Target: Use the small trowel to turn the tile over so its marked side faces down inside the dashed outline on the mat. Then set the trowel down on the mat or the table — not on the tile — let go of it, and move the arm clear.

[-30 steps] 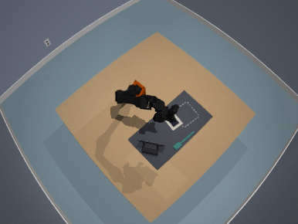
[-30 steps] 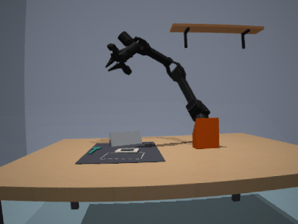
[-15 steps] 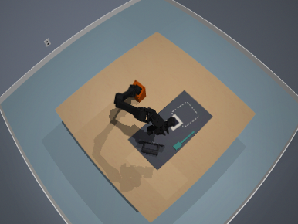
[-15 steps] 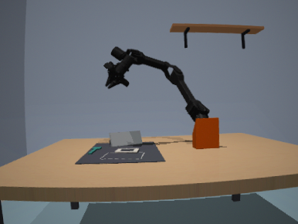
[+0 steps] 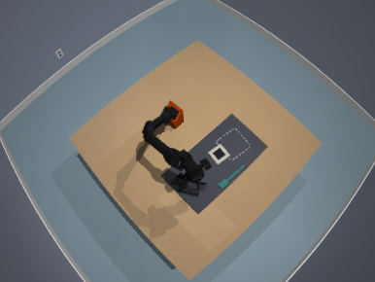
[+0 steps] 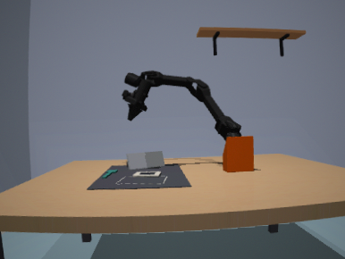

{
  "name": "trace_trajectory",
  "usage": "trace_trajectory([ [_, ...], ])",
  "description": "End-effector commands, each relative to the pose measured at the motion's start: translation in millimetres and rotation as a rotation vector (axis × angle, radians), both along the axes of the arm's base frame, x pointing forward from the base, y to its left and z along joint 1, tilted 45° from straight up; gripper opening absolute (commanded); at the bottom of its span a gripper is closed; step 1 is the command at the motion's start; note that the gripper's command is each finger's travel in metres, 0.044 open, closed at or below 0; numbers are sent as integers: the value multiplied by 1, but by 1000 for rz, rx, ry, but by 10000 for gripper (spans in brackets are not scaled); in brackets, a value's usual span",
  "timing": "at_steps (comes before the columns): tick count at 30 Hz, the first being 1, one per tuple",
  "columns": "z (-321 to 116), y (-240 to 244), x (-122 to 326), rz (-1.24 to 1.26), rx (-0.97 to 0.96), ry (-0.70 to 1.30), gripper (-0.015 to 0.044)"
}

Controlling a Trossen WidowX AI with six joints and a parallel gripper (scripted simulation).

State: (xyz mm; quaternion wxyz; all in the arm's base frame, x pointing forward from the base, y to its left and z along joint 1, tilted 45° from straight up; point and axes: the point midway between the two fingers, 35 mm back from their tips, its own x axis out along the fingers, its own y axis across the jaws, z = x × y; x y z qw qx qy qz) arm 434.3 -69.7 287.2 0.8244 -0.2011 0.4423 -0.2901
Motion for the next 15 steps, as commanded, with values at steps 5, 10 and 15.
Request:
trace_trajectory([
  [5, -10, -57, -20, 56, -105, 272, 100],
  [10, -15, -89, -36, 96, -146, 435, 100],
  [15, -19, -120, -55, 140, -169, 596, 100],
])
